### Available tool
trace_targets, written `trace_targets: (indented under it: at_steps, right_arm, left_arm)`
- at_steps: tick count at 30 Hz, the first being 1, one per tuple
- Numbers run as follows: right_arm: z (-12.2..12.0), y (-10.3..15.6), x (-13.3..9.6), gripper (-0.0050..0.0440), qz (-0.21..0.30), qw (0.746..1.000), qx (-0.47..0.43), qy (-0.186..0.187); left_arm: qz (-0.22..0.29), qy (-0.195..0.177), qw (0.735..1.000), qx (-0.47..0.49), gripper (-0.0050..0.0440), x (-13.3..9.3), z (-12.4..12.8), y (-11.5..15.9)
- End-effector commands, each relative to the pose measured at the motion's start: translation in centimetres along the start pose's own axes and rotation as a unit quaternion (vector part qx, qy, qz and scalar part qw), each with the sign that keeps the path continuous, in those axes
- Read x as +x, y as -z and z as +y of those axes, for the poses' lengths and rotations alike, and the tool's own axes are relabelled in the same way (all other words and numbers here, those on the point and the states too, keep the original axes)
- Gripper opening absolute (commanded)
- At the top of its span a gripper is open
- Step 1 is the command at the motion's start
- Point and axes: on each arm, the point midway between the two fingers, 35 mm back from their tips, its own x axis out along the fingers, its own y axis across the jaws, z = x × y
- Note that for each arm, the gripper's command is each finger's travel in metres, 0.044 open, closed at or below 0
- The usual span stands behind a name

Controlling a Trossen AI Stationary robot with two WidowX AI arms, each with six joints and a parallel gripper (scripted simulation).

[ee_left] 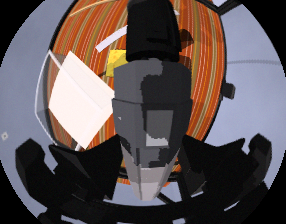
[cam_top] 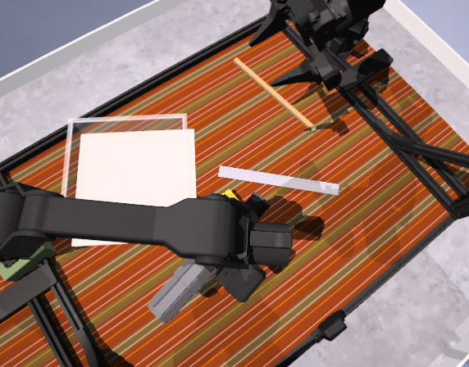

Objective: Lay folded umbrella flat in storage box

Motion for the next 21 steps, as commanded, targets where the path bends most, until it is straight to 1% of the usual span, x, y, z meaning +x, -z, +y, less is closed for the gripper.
trace_targets:
  at_steps: [1,10,12,21]
  right_arm:
    - [0.0,0.0,0.0,0.04,0.0,1.0,0.001,0.001]
    - [0.0,0.0,0.0,0.04,0.0,1.0,0.001,0.001]
    - [0.0,0.0,0.0,0.04,0.0,1.0,0.001,0.001]
    - [0.0,0.0,0.0,0.04,0.0,1.0,0.001,0.001]
  left_arm:
    - [-0.008,0.011,1.0,-0.002,0.0,-1.3,2.1,-1.1]
    - [-0.009,0.011,1.0,-0.002,0.0,-1.6,7.4,-2.9]
    - [-0.009,0.011,1.0,-0.002,0.0,-1.6,7.4,-2.9]
    - [-0.009,0.011,1.0,-0.002,0.0,-1.6,12.8,-3.8]
